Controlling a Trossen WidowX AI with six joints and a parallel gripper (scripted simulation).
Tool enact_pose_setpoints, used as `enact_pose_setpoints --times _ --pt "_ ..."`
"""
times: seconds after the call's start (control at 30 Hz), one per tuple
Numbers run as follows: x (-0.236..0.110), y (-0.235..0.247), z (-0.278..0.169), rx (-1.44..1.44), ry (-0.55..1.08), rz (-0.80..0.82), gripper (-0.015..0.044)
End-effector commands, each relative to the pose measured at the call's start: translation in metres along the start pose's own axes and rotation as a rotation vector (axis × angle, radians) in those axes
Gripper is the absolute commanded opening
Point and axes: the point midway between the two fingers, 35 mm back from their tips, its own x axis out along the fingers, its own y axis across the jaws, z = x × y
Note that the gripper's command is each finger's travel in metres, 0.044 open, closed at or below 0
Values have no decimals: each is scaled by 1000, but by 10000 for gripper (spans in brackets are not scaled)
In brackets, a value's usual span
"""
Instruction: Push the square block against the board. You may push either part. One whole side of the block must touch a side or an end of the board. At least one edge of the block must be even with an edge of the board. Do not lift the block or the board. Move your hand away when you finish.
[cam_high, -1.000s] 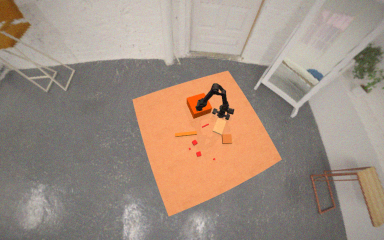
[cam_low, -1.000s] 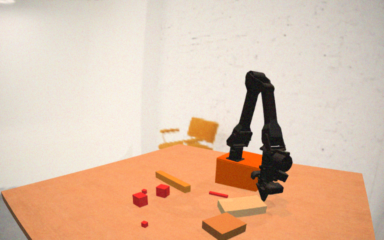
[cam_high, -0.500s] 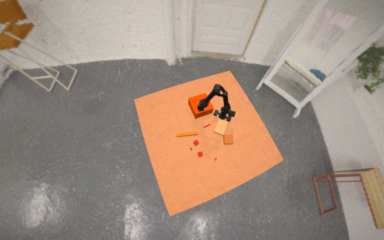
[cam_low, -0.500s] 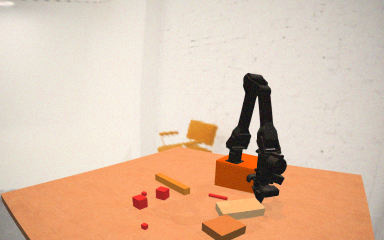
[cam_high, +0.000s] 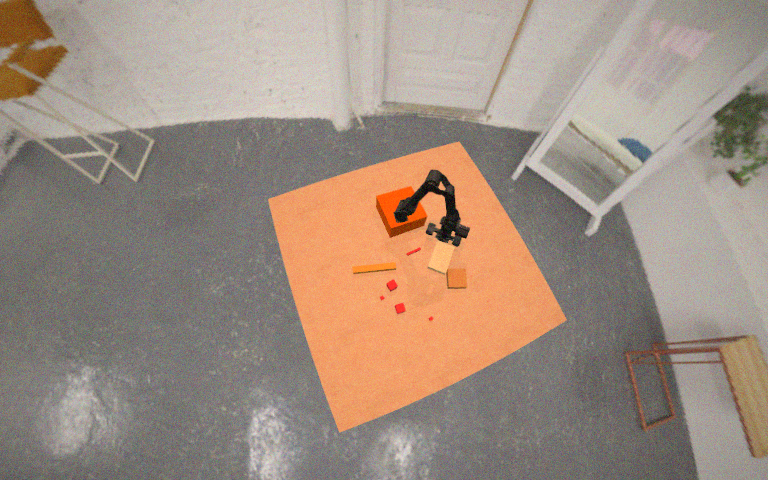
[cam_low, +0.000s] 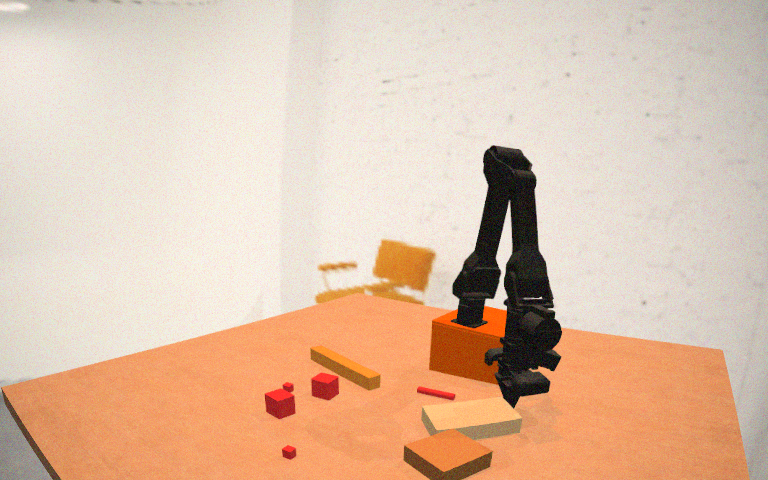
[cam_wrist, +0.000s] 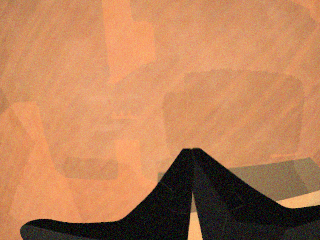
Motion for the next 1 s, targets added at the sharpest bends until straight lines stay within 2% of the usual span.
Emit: enact_pose_setpoints --times 0.0,0.97 --pt "2 0 -8 3 10 6 0" --pt "1 -3 -41 2 13 6 0"
